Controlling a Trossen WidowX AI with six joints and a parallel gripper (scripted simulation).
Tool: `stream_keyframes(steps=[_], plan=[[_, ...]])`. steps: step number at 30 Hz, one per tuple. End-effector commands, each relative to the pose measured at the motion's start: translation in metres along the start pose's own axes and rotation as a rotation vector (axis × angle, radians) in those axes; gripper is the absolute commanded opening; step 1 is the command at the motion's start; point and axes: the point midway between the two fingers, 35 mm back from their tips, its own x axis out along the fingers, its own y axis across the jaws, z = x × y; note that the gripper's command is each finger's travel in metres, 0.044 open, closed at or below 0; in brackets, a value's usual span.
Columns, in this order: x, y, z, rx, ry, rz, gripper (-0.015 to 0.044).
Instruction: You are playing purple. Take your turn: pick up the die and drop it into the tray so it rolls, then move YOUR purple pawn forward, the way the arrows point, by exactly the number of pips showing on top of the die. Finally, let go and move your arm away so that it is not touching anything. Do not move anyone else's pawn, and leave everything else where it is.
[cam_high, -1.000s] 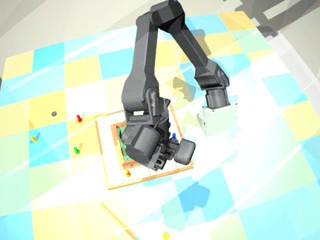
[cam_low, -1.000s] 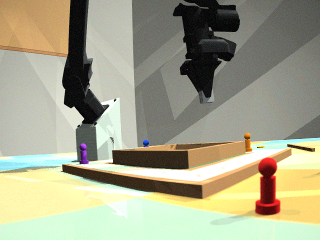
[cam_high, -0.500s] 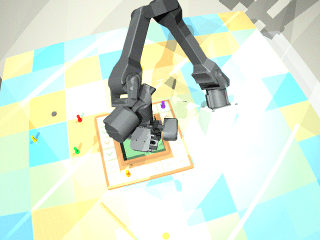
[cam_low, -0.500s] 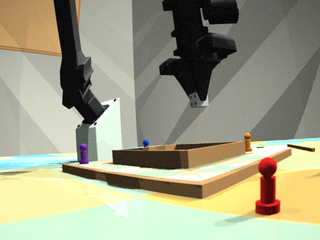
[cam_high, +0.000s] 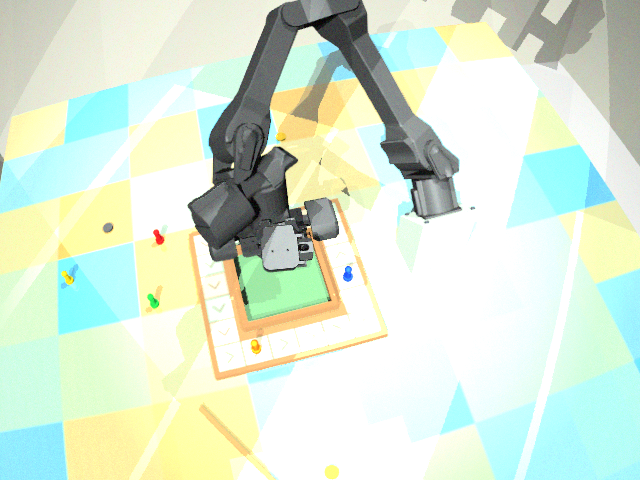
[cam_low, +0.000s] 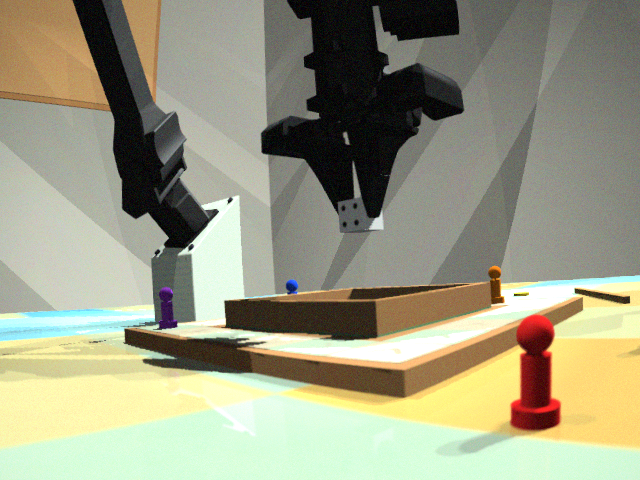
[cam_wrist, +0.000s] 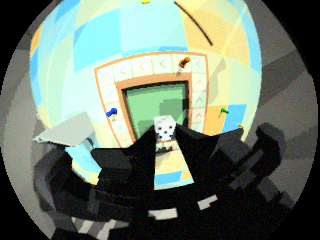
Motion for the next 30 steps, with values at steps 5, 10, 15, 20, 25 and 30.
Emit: stream_keyframes(steps=[5, 10, 15, 20, 25, 30], plan=[[0.006, 0.004, -0.003, -0.032, -0.067, 0.039, 0.0000], [0.012, 0.009, -0.001, -0.033, -0.224, 0.095, 0.0000], [0.015, 0.012, 0.000, -0.035, -0.386, 0.123, 0.0000], [0.016, 0.013, 0.001, -0.035, -0.549, 0.117, 0.0000], [0.017, 0.013, 0.001, -0.033, -0.708, 0.077, 0.0000], [0.016, 0.012, 0.000, -0.030, -0.835, 0.016, 0.0000]])
